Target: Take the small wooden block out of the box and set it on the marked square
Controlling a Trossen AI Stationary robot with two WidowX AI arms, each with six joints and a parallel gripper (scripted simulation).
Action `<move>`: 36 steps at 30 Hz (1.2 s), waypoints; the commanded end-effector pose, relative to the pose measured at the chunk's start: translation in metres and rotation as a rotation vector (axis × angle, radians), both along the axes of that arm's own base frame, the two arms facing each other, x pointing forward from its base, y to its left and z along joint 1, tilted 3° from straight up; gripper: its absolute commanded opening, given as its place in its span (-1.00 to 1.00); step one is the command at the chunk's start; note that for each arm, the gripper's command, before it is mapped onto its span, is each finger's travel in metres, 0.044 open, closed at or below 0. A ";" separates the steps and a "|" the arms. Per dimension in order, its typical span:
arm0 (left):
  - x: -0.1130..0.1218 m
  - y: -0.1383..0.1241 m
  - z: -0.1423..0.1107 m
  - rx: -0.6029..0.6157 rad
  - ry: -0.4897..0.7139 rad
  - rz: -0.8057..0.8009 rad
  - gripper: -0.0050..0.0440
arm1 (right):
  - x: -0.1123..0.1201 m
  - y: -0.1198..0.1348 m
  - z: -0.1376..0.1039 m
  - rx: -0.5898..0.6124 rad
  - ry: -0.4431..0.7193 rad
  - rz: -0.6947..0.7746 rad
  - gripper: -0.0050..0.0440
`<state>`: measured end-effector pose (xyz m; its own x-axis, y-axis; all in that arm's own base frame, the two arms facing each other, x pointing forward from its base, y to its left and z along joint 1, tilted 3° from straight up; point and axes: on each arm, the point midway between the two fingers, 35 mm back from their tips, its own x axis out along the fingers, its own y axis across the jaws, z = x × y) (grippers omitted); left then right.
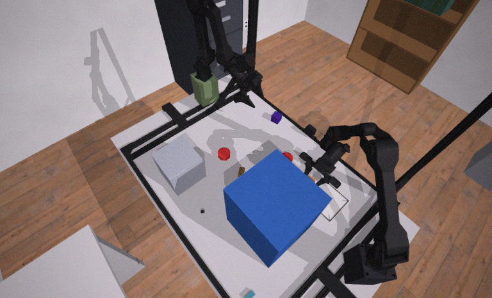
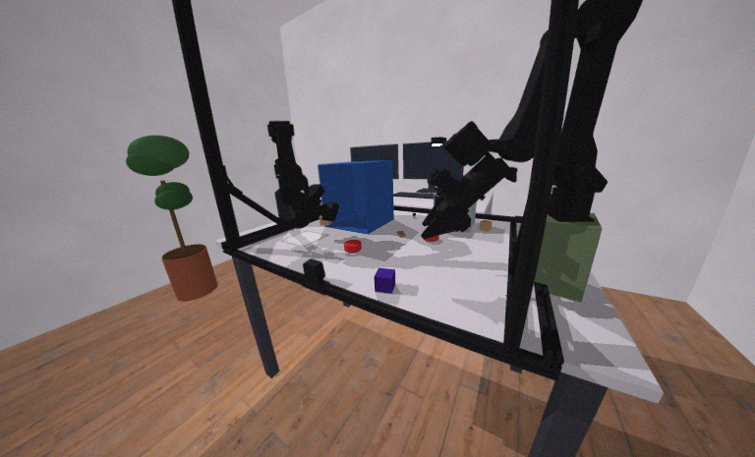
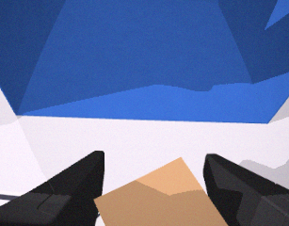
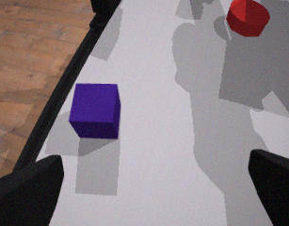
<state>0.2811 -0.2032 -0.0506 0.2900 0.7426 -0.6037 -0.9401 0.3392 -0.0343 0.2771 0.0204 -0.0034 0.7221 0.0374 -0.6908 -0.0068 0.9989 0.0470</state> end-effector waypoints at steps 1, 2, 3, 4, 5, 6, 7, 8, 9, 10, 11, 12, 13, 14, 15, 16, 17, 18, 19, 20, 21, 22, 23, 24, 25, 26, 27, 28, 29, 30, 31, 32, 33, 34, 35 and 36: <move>-0.001 0.001 0.014 -0.001 -0.003 0.002 -0.80 | 0.000 -0.001 0.000 0.001 0.000 -0.006 0.84; -0.001 0.001 0.014 -0.001 -0.003 0.002 -0.80 | 0.000 -0.001 0.000 0.001 0.000 -0.006 0.84; -0.001 0.001 0.014 -0.001 -0.003 0.002 -0.80 | 0.000 -0.001 0.000 0.001 0.000 -0.006 0.84; -0.001 0.001 0.013 -0.002 -0.002 0.002 -0.80 | 0.000 -0.001 0.000 0.001 0.000 -0.006 0.84; -0.001 0.001 0.013 -0.004 0.001 0.000 -0.80 | 0.000 -0.001 0.000 0.001 0.000 -0.006 0.84; -0.001 0.002 0.012 -0.007 0.005 -0.002 -0.80 | 0.000 -0.001 0.000 0.001 0.000 -0.006 0.84; -0.001 0.002 0.012 -0.007 0.005 -0.002 -0.80 | 0.000 -0.001 0.000 0.001 0.000 -0.006 0.84; -0.001 0.002 0.012 -0.007 0.005 -0.002 -0.80 | 0.000 -0.001 0.000 0.001 0.000 -0.006 0.84; -0.001 0.002 0.012 -0.012 0.011 -0.006 -0.80 | 0.000 -0.001 0.000 0.001 0.000 -0.006 0.84; -0.001 0.002 0.010 -0.019 0.019 -0.010 -0.80 | 0.000 -0.001 0.000 0.001 0.000 -0.006 0.84; -0.001 0.002 0.009 -0.027 0.029 -0.016 -0.80 | 0.000 -0.001 0.000 0.001 0.000 -0.006 0.84; -0.001 0.002 0.007 -0.036 0.039 -0.023 -0.80 | 0.000 -0.001 0.000 0.001 0.000 -0.006 0.84; -0.001 0.002 0.006 -0.045 0.049 -0.030 -0.80 | 0.000 -0.001 0.000 0.001 0.000 -0.006 0.84; -0.001 0.002 0.004 -0.054 0.059 -0.037 -0.80 | 0.000 -0.001 0.000 0.001 0.000 -0.006 0.84; -0.001 0.002 0.003 -0.063 0.069 -0.044 -0.80 | 0.000 -0.001 0.000 0.001 0.000 -0.006 0.84; 0.000 0.002 0.002 -0.072 0.079 -0.052 -0.80 | 0.000 -0.001 0.000 0.001 0.000 -0.006 0.84; 0.000 0.002 0.000 -0.081 0.088 -0.060 -0.80 | 0.000 -0.001 0.000 0.001 0.000 -0.006 0.84; 0.000 0.002 -0.001 -0.090 0.097 -0.068 -0.80 | 0.000 -0.001 0.000 0.001 0.000 -0.006 0.84; 0.000 0.002 -0.003 -0.099 0.106 -0.077 -0.80 | 0.000 -0.001 0.000 0.001 0.000 -0.006 0.84; 0.000 0.002 -0.004 -0.108 0.115 -0.086 -0.80 | 0.000 -0.001 0.000 0.001 0.000 -0.006 0.84; 0.000 0.002 -0.005 -0.117 0.124 -0.095 -0.80 | 0.000 -0.001 0.000 0.001 0.000 -0.006 0.84; 0.000 0.001 -0.007 -0.126 0.133 -0.104 -0.80 | 0.000 -0.001 0.000 0.001 0.000 -0.006 0.84; 0.000 0.001 -0.008 -0.135 0.141 -0.114 -0.80 | 0.000 -0.001 0.000 0.001 0.000 -0.006 0.84; 0.000 0.001 -0.008 -0.135 0.141 -0.114 -0.80 | 0.000 -0.001 0.000 0.001 0.000 -0.006 0.84; 0.000 0.001 -0.008 -0.135 0.141 -0.114 -0.80 | 0.000 -0.001 0.000 0.001 0.000 -0.006 0.84; 0.001 0.001 -0.009 -0.144 0.150 -0.124 -0.80 | 0.000 -0.001 0.000 0.001 0.000 -0.006 0.84; 0.001 0.001 -0.010 -0.153 0.158 -0.134 -0.80 | 0.000 -0.001 0.000 0.001 0.000 -0.006 0.84; 0.001 0.001 -0.011 -0.162 0.166 -0.145 -0.80 | 0.000 -0.001 0.000 0.001 0.000 -0.006 0.84; 0.001 0.000 -0.012 -0.171 0.173 -0.155 -0.80 | 0.000 -0.001 0.000 0.001 0.000 -0.006 0.84; 0.001 0.000 -0.014 -0.180 0.181 -0.166 -0.80 | 0.000 -0.001 0.000 0.001 0.000 -0.006 0.84; 0.002 0.000 -0.015 -0.188 0.188 -0.177 -0.80 | 0.000 -0.001 0.000 0.001 0.000 -0.006 0.84; 0.002 0.000 -0.016 -0.197 0.195 -0.189 -0.80 | 0.000 -0.001 0.000 0.001 0.000 -0.006 0.84; 0.002 -0.001 -0.017 -0.206 0.202 -0.200 -0.80 | 0.000 -0.001 0.000 0.001 0.000 -0.006 0.84; 0.002 -0.001 -0.018 -0.215 0.209 -0.212 -0.80 | 0.000 -0.001 0.000 0.001 0.000 -0.006 0.84; 0.003 -0.001 -0.019 -0.223 0.216 -0.224 -0.80 | 0.000 -0.001 0.000 0.001 0.000 -0.006 0.84; 0.003 -0.002 -0.019 -0.232 0.222 -0.237 -0.80 | 0.000 -0.001 0.000 0.001 0.000 -0.006 0.84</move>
<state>0.2825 -0.2048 -0.0696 0.2746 0.5554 -0.7849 -0.8540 0.5160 0.0663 0.2771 0.0204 -0.0034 0.7221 0.0374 -0.6908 -0.0068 0.9989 0.0471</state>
